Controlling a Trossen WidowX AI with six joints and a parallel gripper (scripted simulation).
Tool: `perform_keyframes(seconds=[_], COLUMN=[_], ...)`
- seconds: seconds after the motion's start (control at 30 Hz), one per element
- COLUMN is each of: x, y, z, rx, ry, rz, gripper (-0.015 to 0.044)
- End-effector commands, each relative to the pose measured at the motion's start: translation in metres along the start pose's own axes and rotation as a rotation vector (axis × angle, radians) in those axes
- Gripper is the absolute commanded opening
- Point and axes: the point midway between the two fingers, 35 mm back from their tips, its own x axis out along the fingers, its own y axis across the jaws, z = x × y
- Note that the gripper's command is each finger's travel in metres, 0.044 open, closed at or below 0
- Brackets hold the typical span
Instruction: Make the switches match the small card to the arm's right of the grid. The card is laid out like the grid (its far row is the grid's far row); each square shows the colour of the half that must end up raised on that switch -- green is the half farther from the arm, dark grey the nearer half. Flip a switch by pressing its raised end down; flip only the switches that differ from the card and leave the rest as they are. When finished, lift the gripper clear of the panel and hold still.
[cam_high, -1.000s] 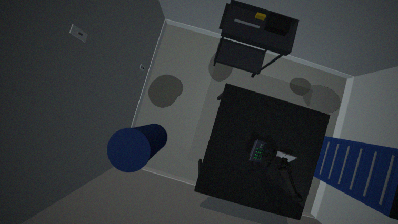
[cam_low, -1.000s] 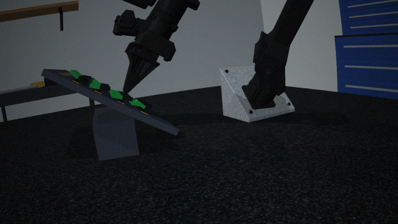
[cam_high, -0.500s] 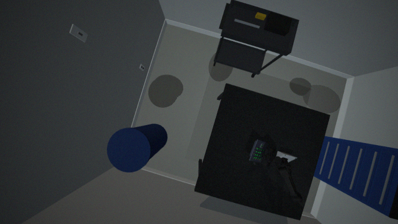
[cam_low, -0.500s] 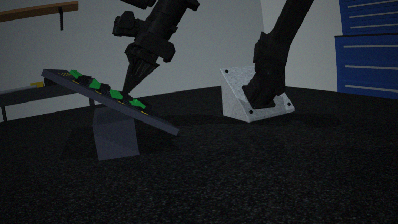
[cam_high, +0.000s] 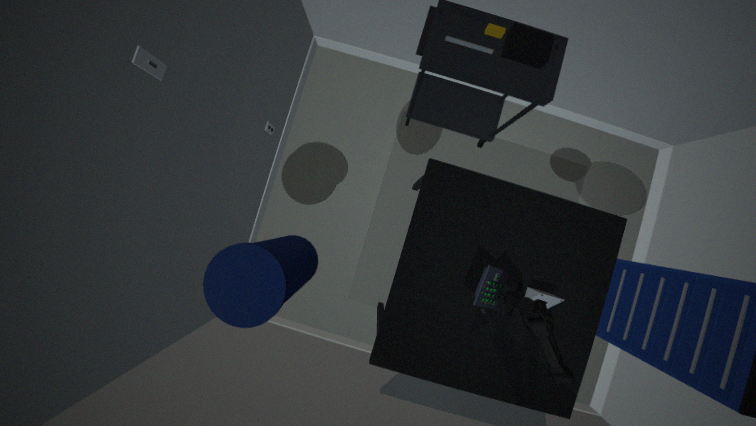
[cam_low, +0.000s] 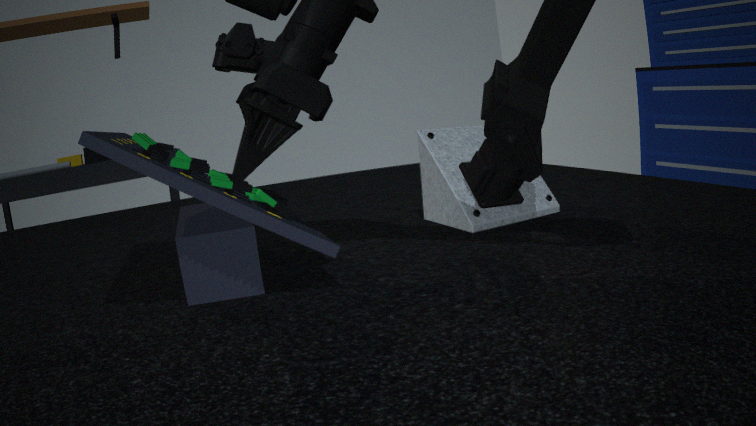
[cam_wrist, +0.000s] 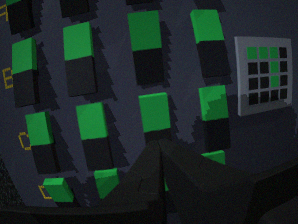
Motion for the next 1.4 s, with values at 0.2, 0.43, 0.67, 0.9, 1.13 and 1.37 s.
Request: perform_keyframes(seconds=[0.2, 0.43, 0.67, 0.9, 1.13, 1.37], x=[0.002, -0.043, -0.063, -0.063, -0.046, -0.028], y=[-0.001, -0.003, 0.001, 0.062, 0.063, 0.064], z=[0.0, 0.003, 0.002, -0.018, -0.018, -0.019], rx=[0.004, 0.003, 0.005, 0.008, 0.007, 0.007], ry=[0.0, 0.021, 0.028, 0.03, 0.044, 0.054], rz=[-0.003, -0.011, -0.006, -0.003, -0.004, -0.002], gripper=[0.0, 0.0, 0.0, 0.0, 0.0, 0.0])
